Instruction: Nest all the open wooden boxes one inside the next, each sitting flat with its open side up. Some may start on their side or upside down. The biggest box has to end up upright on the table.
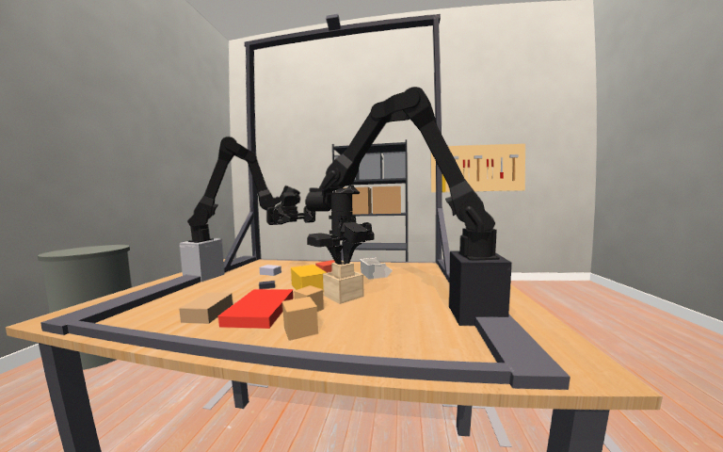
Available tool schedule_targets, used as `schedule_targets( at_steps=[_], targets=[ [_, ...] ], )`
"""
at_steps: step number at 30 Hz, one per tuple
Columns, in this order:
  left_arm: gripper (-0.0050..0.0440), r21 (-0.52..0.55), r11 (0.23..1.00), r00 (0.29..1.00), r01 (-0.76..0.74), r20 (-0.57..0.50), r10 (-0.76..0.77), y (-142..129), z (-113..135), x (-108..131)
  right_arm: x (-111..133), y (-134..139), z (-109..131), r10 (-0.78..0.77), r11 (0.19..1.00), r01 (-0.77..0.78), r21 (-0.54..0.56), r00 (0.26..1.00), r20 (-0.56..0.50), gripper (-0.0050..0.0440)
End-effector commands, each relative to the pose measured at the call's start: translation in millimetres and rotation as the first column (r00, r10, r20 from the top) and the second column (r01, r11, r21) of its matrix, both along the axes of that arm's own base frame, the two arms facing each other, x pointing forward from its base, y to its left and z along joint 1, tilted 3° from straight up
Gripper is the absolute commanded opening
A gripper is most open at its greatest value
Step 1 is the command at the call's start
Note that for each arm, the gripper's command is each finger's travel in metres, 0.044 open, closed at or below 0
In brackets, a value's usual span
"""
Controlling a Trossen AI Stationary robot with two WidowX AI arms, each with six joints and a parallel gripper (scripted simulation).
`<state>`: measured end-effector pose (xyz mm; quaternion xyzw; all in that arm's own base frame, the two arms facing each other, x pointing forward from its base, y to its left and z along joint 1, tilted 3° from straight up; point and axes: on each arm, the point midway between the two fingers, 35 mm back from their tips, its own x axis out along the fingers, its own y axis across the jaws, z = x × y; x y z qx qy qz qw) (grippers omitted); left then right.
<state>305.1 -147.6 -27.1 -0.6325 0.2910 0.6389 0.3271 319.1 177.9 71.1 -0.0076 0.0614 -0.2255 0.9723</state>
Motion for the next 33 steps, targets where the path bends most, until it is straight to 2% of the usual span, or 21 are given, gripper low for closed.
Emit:
schedule_targets(
  at_steps=[1,14,33],
  targets=[
    [0.017,-0.006,1.0,1.0,0.001,0.01,-0.001,0.1,3.3,-0.1,-0.3,0.3,3.5,0.0,1.0,0.0,0.005,1.0,0.007,0.04],
    [0.017,-0.001,1.0,1.0,0.001,0.0,-0.001,-1.8,-2.1,-1.9,-0.3,0.3,3.5,0.0,1.0,0.0,0.005,1.0,0.007,0.04],
    [0.017,-0.011,1.0,1.0,0.0,0.021,0.0,-3.6,4.8,5.5,-0.3,0.3,3.5,0.0,1.0,0.0,0.005,1.0,0.007,0.04]
  ],
)
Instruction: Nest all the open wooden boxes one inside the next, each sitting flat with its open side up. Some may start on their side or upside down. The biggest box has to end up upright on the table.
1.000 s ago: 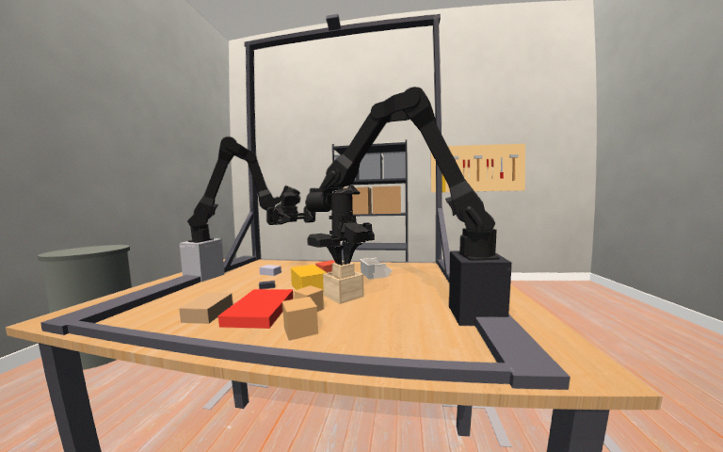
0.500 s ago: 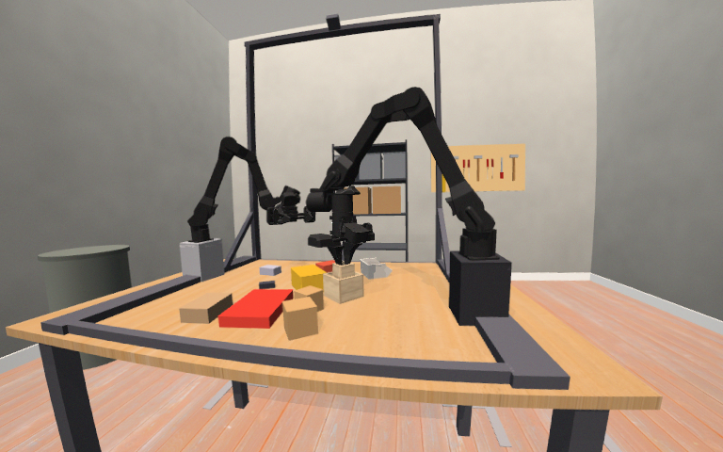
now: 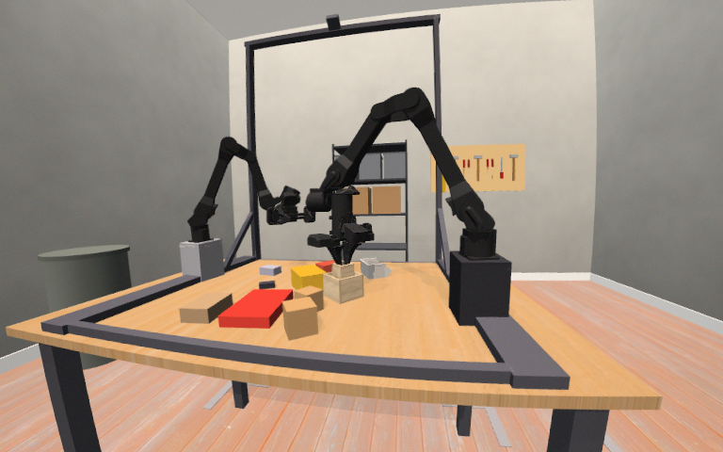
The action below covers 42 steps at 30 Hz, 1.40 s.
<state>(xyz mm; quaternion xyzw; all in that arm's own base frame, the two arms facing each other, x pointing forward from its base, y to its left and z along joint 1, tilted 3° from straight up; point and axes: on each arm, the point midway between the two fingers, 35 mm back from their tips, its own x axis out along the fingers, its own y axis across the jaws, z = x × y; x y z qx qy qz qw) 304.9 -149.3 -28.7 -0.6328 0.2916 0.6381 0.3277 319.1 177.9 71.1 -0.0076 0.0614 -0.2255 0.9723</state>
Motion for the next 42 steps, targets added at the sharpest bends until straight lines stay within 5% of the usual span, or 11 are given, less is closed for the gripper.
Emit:
schedule_targets(
  at_steps=[1,42],
  targets=[
    [0.017,-0.01,1.0,1.0,-0.001,0.019,0.001,-1.5,6.4,5.9,-0.3,0.3,3.5,0.0,1.0,0.0,0.005,1.0,0.007,0.04],
    [0.017,-0.007,1.0,1.0,-0.001,0.012,0.001,-3.6,0.0,4.4,-0.3,0.3,3.5,0.0,1.0,0.0,0.005,1.0,0.007,0.04]
  ],
)
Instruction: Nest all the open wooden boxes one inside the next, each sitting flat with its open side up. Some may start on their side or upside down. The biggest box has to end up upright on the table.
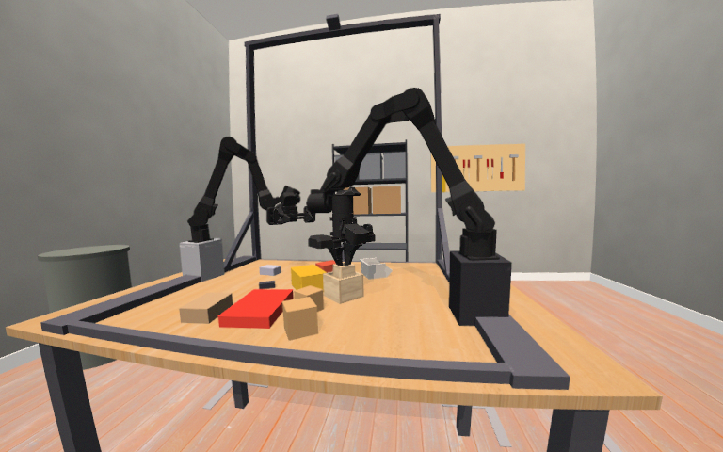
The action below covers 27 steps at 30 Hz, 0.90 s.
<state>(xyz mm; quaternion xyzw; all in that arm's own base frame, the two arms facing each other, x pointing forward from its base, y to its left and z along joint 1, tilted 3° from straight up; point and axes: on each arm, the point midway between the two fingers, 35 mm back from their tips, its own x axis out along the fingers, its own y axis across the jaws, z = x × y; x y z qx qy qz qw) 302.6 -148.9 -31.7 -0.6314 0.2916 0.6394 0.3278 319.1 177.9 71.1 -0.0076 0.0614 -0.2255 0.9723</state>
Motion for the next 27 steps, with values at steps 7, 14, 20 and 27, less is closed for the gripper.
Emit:
schedule_targets(
  at_steps=[7,14,20,27],
  targets=[
    [0.017,-0.007,1.0,1.0,-0.002,0.012,0.002,-3.1,2.6,6.6,-0.3,0.3,3.5,0.0,1.0,0.0,0.005,1.0,0.007,0.04],
    [0.017,-0.007,1.0,1.0,0.0,0.012,0.0,-0.7,2.5,8.5,-0.3,0.3,3.5,0.0,1.0,0.0,0.005,1.0,0.007,0.04],
    [0.017,-0.01,1.0,1.0,0.0,0.019,0.0,0.5,5.6,8.5,-0.3,0.3,3.5,0.0,1.0,0.0,0.005,1.0,0.007,0.04],
    [0.017,-0.006,1.0,1.0,-0.001,0.011,0.001,3.6,3.4,4.8,-0.3,0.3,3.5,0.0,1.0,0.0,0.005,1.0,0.007,0.04]
  ],
)
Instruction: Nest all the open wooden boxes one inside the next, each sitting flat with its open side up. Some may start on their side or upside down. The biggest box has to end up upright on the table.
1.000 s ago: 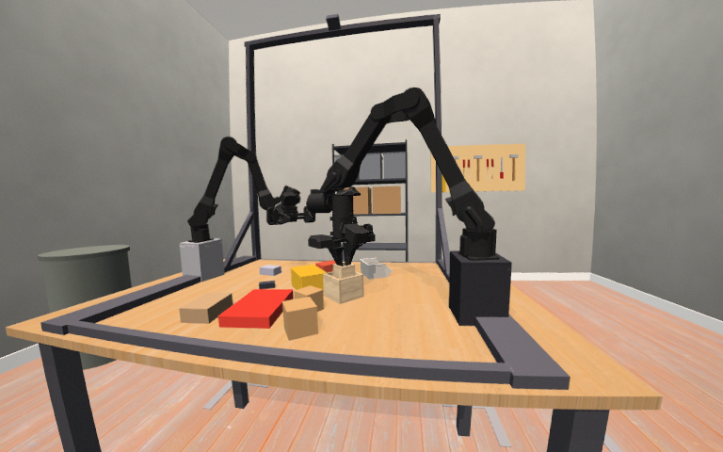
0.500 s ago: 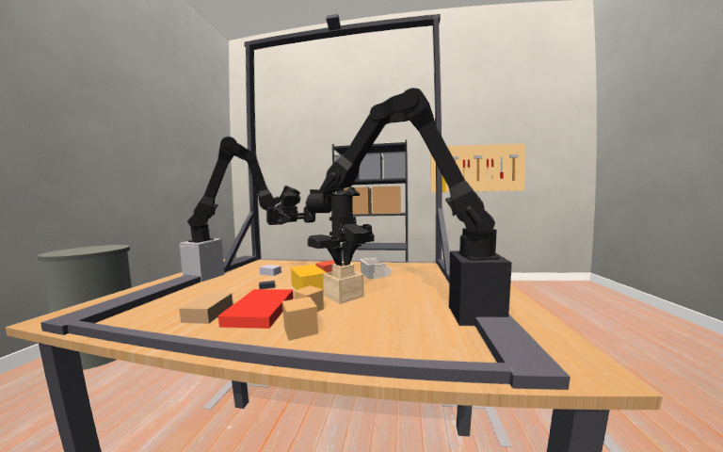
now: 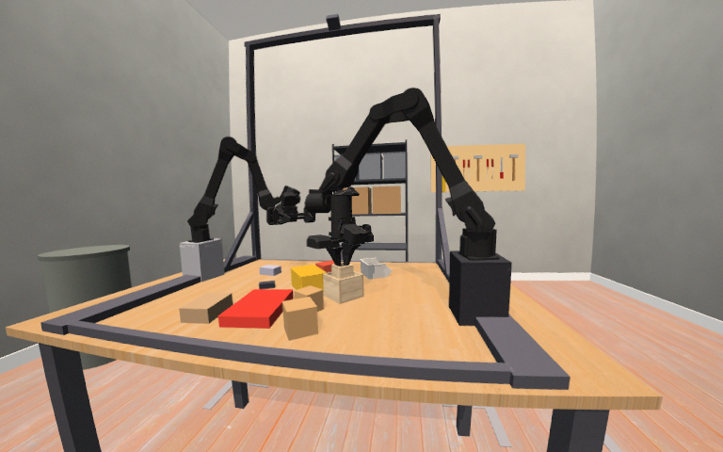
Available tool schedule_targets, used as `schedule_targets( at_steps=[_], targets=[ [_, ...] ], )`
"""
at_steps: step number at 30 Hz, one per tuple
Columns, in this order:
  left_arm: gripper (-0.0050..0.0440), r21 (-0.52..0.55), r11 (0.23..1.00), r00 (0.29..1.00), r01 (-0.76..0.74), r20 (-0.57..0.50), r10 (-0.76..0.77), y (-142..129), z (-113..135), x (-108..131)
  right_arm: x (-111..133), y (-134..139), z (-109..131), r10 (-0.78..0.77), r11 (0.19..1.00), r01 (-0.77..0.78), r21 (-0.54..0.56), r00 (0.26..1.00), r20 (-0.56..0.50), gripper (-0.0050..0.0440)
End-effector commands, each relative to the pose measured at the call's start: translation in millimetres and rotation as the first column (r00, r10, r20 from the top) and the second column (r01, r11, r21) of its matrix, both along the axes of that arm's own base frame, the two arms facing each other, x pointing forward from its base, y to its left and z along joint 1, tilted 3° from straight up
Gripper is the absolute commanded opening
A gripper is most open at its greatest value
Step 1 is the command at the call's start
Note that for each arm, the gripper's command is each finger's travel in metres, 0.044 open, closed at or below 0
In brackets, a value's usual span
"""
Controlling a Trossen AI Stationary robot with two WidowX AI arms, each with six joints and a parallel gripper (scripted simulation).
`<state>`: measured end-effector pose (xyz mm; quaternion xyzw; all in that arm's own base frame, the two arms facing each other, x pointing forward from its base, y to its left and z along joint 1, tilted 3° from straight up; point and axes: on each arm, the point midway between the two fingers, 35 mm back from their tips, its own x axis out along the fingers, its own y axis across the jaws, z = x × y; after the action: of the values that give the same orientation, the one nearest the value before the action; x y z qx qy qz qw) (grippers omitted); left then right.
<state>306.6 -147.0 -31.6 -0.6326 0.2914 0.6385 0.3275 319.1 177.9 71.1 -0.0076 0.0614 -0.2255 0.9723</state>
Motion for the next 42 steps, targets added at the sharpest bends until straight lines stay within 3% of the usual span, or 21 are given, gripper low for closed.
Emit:
schedule_targets(
  at_steps=[1,15,42],
  targets=[
    [0.017,-0.005,1.0,1.0,0.0,0.009,0.0,2,3,1,0,0,3,0.0,1.0,0.0,0.005,1.0,0.007,0.04],
    [0.017,0.0,1.0,1.0,-0.001,-0.002,0.001,0,-5,-5,0,0,3,0.0,1.0,0.0,0.005,1.0,0.007,0.04],
    [0.017,-0.008,1.0,1.0,0.001,0.015,-0.001,-2,2,4,0,0,3,0.0,1.0,0.0,0.005,1.0,0.007,0.04]
  ],
)
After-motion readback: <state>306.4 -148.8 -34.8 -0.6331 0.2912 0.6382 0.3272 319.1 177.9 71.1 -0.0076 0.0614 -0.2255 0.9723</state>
